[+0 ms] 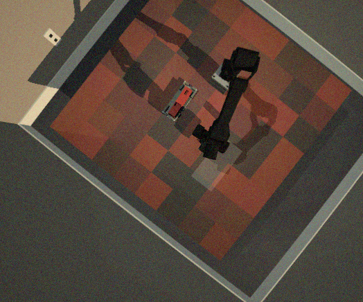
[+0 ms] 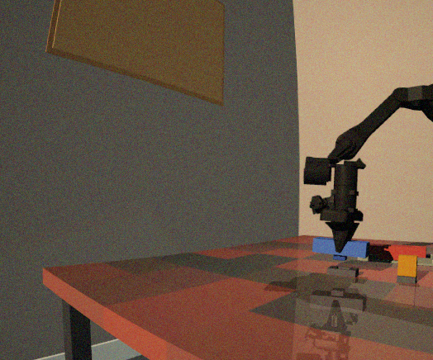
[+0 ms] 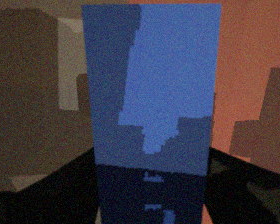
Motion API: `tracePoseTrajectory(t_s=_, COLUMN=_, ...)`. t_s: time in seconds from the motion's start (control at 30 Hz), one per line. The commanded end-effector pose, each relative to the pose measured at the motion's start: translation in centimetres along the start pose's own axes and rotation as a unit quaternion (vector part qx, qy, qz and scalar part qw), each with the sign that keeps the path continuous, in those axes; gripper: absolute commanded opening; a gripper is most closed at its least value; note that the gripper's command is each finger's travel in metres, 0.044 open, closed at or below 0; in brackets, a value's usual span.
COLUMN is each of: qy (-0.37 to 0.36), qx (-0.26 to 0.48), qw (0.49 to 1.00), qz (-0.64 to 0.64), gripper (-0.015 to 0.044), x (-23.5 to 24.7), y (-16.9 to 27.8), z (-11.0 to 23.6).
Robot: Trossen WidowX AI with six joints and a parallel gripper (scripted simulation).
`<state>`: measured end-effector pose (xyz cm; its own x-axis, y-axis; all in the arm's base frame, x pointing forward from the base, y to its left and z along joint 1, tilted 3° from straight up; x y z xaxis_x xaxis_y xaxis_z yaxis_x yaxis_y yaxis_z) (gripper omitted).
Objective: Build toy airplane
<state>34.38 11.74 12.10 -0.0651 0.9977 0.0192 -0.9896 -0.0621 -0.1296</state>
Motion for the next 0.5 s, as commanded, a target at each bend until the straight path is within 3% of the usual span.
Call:
tracePoseTrajectory(t_s=0.0, qy=0.001, qx=-0.002, qw=1.0, qz=-0.001, gripper=0.0, x=0.1, y=-0.2, z=1.4)
tracePoseTrajectory(t_s=0.47, qy=0.009, qx=0.012, qw=1.0, qz=-0.003, gripper=0.0, x=0.3, y=-0.1, z=5.6)
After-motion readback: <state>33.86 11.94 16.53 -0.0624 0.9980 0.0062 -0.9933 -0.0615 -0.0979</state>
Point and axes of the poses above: the point midway between the two fingers, 35 mm back from their tips, its own z axis back along the fingers, its own x axis across the jaws, y = z × x, the point moved 9 cm from there along z, back along the fingers, and after that the axes turned 2 degrees about z, right-handed, at the moved point
